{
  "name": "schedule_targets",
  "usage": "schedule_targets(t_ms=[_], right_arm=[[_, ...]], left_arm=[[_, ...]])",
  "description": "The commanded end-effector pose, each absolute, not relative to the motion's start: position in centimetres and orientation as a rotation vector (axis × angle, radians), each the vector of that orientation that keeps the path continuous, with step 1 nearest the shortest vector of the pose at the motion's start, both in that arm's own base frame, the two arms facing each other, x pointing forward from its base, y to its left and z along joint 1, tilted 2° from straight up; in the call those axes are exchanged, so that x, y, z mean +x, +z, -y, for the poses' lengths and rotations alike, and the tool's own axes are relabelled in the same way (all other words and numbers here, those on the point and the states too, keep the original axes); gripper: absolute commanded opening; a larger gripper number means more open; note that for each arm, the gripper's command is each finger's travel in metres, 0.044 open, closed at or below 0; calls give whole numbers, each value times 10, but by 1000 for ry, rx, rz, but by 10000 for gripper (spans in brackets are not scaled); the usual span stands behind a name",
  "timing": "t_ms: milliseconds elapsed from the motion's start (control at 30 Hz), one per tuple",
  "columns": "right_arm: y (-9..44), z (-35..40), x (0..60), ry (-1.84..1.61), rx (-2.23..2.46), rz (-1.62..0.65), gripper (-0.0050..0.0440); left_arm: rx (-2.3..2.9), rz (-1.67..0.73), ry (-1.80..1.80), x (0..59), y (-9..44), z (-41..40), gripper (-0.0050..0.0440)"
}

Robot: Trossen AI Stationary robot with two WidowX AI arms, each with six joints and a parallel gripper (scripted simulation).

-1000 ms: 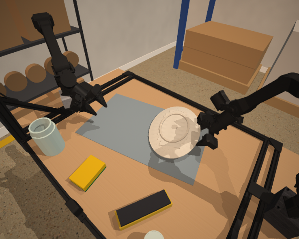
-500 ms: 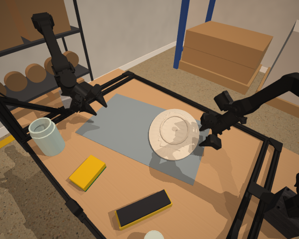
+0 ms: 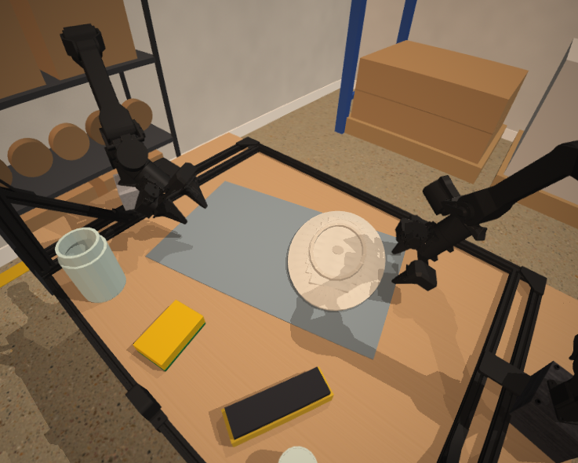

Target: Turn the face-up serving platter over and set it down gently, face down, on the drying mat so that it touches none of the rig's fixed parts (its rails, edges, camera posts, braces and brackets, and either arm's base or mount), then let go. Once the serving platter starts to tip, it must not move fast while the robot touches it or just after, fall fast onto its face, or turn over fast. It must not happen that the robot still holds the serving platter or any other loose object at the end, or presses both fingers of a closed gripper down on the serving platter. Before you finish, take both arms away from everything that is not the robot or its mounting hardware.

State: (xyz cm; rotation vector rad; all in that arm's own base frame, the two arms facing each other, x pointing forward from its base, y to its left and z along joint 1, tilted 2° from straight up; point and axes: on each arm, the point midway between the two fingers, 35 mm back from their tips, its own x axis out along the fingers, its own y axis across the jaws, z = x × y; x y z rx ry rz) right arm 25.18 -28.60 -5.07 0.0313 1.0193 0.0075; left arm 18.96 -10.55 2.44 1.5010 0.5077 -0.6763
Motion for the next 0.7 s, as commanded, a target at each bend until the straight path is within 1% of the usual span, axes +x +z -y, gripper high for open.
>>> schedule_targets(t_ms=[0,667], right_arm=[[-49,285,245,10,29,-1016,440],[-27,286,240,10,29,-1019,440]], left_arm=[[1500,-510,-674,189,24,105,440],[1500,-509,-675,189,24,105,440]])
